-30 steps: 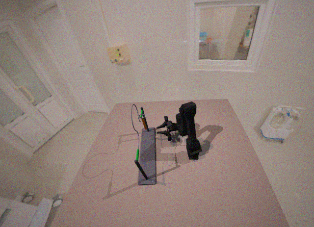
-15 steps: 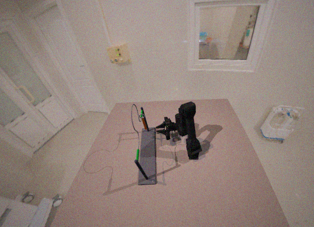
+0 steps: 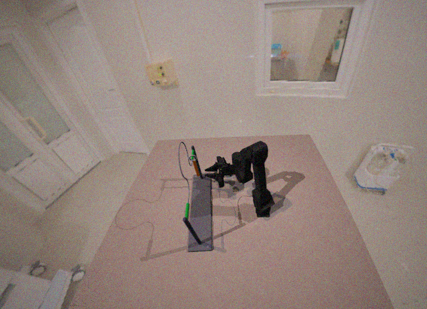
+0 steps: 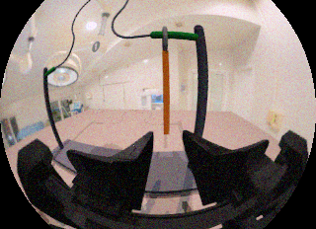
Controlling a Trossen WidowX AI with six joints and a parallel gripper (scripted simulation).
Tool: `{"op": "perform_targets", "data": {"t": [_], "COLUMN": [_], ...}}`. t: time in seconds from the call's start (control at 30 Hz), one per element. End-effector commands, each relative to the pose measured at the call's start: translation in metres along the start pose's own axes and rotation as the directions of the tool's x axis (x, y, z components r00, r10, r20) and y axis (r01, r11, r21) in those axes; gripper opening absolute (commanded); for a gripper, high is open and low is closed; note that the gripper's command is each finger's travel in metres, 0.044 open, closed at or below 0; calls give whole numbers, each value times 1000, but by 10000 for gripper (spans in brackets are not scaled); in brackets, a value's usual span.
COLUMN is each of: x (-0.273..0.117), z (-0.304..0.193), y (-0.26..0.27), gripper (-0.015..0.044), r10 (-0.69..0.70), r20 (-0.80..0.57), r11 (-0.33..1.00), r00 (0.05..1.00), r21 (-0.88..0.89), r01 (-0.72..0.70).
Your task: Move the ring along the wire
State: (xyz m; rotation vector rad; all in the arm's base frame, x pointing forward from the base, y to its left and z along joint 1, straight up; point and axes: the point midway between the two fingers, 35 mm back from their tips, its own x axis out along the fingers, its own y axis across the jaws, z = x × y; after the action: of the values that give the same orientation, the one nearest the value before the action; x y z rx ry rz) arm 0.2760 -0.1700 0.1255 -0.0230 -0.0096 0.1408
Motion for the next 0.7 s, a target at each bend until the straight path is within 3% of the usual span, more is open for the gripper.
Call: {"op": "perform_targets", "data": {"t": [0.0,0.67], "x": [6,37], "z": [1,2], "y": [-2,-4], "gripper": [160,160], "r10": [-1,-1], "r20": [2,5], "r11": [1000,1000], "r00": [1000,1000], "r21": [3,3], "r01": [1,1]}}
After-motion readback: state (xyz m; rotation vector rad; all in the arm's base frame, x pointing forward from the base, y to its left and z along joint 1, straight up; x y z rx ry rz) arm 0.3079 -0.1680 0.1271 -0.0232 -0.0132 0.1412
